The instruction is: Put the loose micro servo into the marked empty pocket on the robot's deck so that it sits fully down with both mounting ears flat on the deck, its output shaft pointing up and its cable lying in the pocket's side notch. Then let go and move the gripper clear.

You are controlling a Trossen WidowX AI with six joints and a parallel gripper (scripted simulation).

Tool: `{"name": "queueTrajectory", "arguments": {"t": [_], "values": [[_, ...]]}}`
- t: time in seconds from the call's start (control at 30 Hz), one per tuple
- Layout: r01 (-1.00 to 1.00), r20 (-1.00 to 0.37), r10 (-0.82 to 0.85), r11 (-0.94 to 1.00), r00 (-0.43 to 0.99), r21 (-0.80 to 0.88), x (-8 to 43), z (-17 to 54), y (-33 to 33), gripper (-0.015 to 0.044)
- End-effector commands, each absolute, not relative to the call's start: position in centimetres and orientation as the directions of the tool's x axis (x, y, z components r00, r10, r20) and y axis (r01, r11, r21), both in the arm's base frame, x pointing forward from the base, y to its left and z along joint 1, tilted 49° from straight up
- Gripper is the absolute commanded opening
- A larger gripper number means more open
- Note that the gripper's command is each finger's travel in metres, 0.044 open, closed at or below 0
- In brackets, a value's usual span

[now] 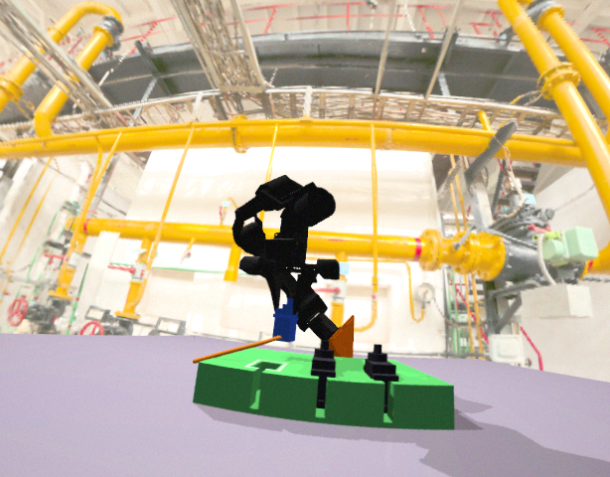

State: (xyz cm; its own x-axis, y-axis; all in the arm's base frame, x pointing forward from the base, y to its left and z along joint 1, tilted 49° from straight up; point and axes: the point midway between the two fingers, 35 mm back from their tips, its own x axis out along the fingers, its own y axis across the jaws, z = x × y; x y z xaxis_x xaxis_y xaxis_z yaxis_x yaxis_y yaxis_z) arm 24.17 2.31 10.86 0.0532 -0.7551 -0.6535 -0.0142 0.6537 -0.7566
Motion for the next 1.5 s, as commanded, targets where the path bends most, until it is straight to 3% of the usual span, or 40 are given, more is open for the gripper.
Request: {"name": "queueTrajectory", "arguments": {"t": [0.0,0.23,1.13,1.47], "values": [[-0.111,-0.654,-0.755,0.646,0.059,-0.755,24.3,11.0,2.4,0.0],[-0.117,-0.654,-0.754,0.645,0.059,-0.755,25.0,11.0,2.5,0.0],[-0.113,-0.654,-0.754,0.646,0.062,-0.755,34.9,10.6,3.6,0.0],[-0.113,-0.654,-0.754,0.646,0.062,-0.755,35.2,10.1,3.1,0.0]]}}
